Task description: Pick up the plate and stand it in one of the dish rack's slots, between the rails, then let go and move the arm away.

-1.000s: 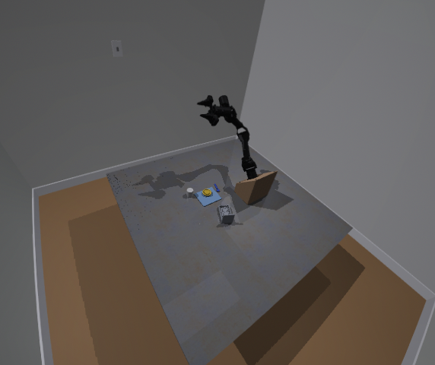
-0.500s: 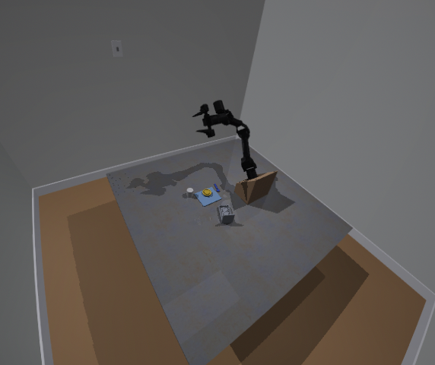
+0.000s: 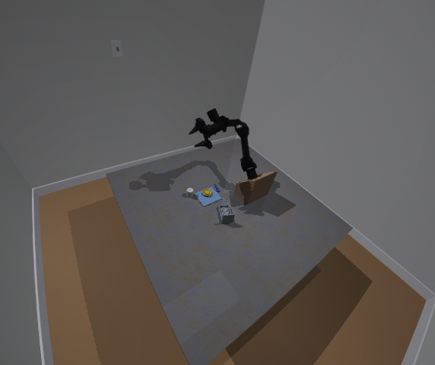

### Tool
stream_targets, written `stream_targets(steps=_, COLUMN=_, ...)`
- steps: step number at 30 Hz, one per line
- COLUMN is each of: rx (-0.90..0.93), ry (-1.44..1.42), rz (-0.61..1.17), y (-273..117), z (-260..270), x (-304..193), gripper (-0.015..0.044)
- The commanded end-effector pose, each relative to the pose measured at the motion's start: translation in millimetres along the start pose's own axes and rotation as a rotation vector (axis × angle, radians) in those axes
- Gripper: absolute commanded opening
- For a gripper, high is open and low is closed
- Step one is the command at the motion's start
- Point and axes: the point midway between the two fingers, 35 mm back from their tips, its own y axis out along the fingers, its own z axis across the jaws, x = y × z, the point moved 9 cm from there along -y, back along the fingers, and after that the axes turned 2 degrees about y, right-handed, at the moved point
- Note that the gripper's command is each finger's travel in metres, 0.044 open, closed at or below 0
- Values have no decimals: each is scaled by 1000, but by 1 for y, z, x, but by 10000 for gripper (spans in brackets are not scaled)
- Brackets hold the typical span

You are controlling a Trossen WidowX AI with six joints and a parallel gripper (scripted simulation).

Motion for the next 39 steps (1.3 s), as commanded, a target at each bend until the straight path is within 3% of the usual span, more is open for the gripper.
stream_targets(steps=1, rx=-73, ry=-114, rz=-4, y=13, z=-13, x=-6, gripper=400)
stream_targets(steps=20, rx=-426, ry=-656, rz=72, y=67, z=-80, x=-23, gripper=400)
stream_targets(steps=39, rx=-770, ry=-1146, rz=319, y=101, z=-157, x=-27, gripper=400)
